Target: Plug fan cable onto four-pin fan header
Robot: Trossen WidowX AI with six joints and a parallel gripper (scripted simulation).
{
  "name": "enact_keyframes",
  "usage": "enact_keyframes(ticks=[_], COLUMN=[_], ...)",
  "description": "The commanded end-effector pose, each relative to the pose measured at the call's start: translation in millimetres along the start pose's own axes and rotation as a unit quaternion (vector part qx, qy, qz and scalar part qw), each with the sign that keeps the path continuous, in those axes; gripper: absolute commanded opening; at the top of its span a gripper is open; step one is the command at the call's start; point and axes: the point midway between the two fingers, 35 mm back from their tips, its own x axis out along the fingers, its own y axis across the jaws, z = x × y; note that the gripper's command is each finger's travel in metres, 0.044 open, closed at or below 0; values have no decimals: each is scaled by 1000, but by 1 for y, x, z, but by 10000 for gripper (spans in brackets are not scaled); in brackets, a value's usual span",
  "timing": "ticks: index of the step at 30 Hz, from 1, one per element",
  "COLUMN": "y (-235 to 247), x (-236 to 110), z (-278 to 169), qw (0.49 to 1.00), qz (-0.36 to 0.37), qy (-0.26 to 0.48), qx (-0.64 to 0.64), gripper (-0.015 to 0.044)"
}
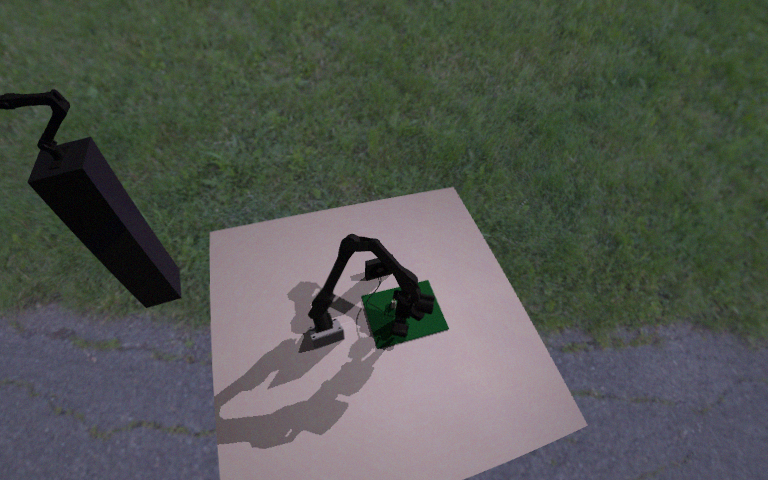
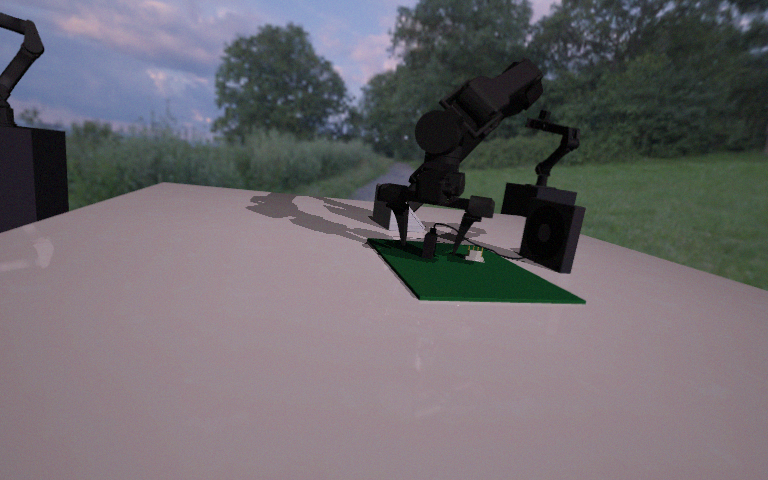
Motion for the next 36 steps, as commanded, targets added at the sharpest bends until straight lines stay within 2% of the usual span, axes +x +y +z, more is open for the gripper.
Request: enact_keyframes(ticks=[1,14,17,20,22,27,36], y=[0,0,0,0,0,1,18], x=[0,0,-3,-39,-51,-49,-50], z=[0,0,0,1,1,1,-7], qw=[1000,1000,1000,1000,1000,1000,986], qz=[0,0,0,0,0,0,0], qy=[0,0,0,1,1,1,1], qx=[0,0,0,2,3,14,166], gripper=[335,0,0,0,0,0,0])
